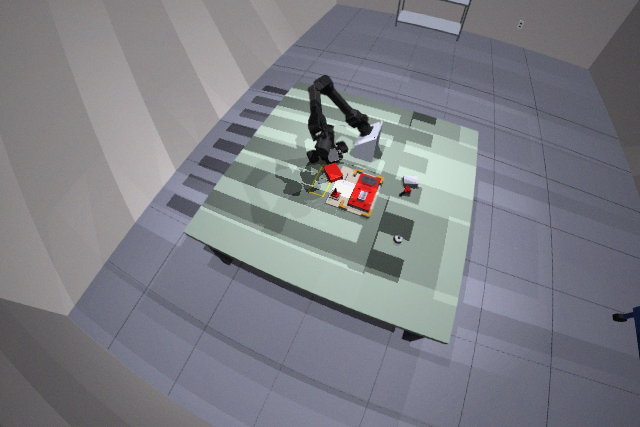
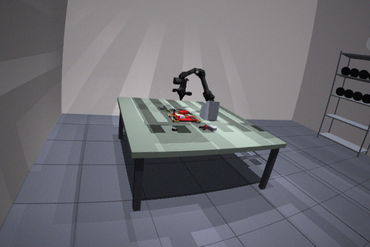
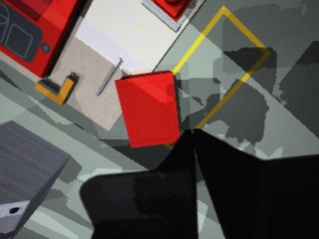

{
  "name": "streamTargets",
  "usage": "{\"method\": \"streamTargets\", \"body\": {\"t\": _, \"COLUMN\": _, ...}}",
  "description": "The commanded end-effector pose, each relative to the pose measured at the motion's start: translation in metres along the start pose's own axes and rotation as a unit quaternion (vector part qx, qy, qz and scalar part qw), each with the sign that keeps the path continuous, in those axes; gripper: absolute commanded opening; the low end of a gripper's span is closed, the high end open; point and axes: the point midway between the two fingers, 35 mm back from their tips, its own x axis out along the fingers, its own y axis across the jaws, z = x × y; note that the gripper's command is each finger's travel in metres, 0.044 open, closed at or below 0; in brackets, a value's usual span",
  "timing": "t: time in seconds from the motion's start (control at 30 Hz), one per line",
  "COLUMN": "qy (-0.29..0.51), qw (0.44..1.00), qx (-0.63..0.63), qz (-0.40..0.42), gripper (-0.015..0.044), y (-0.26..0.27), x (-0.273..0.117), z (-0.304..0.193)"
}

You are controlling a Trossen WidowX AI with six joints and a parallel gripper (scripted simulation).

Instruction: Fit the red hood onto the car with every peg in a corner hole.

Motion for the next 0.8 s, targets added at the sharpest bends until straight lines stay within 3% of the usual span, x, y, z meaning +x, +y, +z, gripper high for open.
{"method": "streamTargets", "body": {"t": 0.0, "qy": 0.001, "qw": 1.000, "qx": -0.003, "qz": 0.000, "gripper": 0.0053, "y": 0.004, "x": 0.005, "z": -0.001}}
{"method": "streamTargets", "body": {"t": 0.23, "qy": 0.007, "qw": 1.000, "qx": 0.001, "qz": 0.002, "gripper": 0.0236, "y": 0.039, "x": 0.045, "z": -0.016}}
{"method": "streamTargets", "body": {"t": 0.5, "qy": 0.007, "qw": 1.000, "qx": 0.001, "qz": 0.002, "gripper": 0.0440, "y": 0.040, "x": 0.049, "z": -0.016}}
{"method": "streamTargets", "body": {"t": 0.77, "qy": 0.007, "qw": 1.000, "qx": 0.001, "qz": 0.002, "gripper": 0.0440, "y": 0.040, "x": 0.056, "z": -0.016}}
